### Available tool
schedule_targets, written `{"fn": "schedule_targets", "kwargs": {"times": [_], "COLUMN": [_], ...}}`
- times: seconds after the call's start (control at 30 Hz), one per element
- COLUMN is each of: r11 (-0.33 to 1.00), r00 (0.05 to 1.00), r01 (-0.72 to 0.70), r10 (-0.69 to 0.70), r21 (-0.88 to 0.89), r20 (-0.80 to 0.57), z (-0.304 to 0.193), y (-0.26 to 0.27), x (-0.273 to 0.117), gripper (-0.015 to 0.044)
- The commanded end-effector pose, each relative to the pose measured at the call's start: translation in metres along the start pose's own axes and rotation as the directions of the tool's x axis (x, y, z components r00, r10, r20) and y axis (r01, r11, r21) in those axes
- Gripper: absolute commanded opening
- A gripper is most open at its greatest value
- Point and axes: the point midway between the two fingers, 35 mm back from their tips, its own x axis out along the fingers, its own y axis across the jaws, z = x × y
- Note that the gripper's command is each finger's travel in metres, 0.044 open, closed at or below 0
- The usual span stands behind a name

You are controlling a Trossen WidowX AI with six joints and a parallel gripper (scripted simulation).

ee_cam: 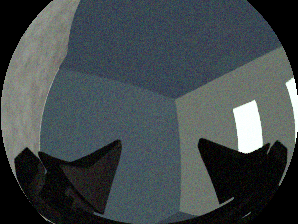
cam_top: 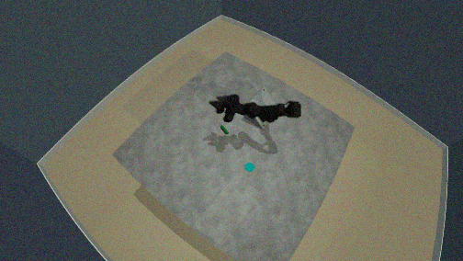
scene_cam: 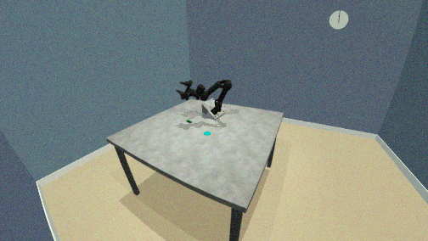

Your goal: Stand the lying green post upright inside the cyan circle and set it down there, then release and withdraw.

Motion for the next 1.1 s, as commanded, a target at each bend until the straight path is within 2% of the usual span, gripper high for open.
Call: {"fn": "schedule_targets", "kwargs": {"times": [0.0,0.17,0.3,0.43,0.6,0.77,0.9,1.07], "r11": [1.0,0.961,0.867,0.732,0.529,0.315,0.153,-0.022], "r00": [1.0,0.969,0.888,0.762,0.551,0.299,0.083,-0.183], "r01": [-0.009,-0.241,-0.433,-0.59,-0.728,-0.798,-0.811,-0.79], "r10": [0.009,0.247,0.457,0.644,0.83,0.947,0.985,0.962], "r21": [-0.005,-0.137,-0.245,-0.339,-0.437,-0.514,-0.564,-0.613], "r20": [0.001,0.028,0.047,0.064,0.087,0.117,0.149,0.202], "z": [0.0,0.004,0.006,0.007,0.007,0.009,0.012,0.017], "y": [0.002,0.049,0.089,0.125,0.16,0.18,0.184,0.175], "x": [0.001,0.018,0.022,0.016,-0.004,-0.034,-0.062,-0.098], "gripper": [0.0374,0.0242,0.0233,0.0233,0.0233,0.0233,0.0233,0.0233]}}
